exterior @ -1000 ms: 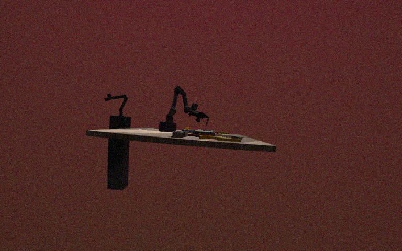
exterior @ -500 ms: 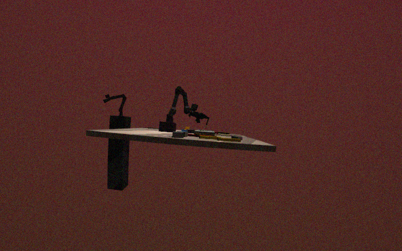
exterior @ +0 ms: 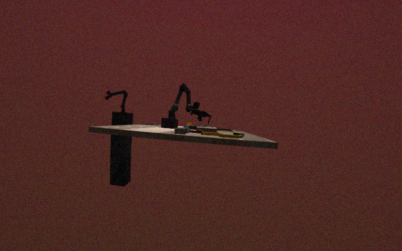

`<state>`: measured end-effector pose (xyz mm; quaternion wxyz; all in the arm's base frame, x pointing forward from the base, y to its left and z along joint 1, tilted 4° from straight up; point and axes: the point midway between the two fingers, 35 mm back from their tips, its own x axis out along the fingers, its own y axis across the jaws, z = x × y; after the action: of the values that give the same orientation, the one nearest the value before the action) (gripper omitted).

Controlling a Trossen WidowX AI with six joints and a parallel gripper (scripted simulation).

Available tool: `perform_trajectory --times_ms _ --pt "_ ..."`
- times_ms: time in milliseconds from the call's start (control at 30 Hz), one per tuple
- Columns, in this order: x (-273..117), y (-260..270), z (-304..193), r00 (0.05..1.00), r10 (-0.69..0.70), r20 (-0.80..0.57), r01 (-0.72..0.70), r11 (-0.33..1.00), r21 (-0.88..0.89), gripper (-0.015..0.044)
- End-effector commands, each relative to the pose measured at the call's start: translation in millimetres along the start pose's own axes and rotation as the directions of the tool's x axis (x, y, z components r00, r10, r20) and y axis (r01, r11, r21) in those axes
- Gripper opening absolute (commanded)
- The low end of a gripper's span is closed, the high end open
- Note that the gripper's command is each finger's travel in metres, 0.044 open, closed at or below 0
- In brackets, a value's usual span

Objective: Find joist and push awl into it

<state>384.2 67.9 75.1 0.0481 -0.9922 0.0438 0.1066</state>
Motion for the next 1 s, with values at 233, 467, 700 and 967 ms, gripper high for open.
perform_trajectory --times_ms 233,467,700,967 --pt "3 1 19 1.0 0.004 0.002 -0.004 1.0 -0.003 0.0" --pt "3 1 20 1.0 0.004 0.003 -0.004 1.0 -0.003 0.0" --pt "3 1 20 1.0 0.004 0.003 -0.004 1.0 -0.003 0.0" --pt "3 1 20 1.0 0.004 0.003 -0.004 1.0 -0.003 0.0"
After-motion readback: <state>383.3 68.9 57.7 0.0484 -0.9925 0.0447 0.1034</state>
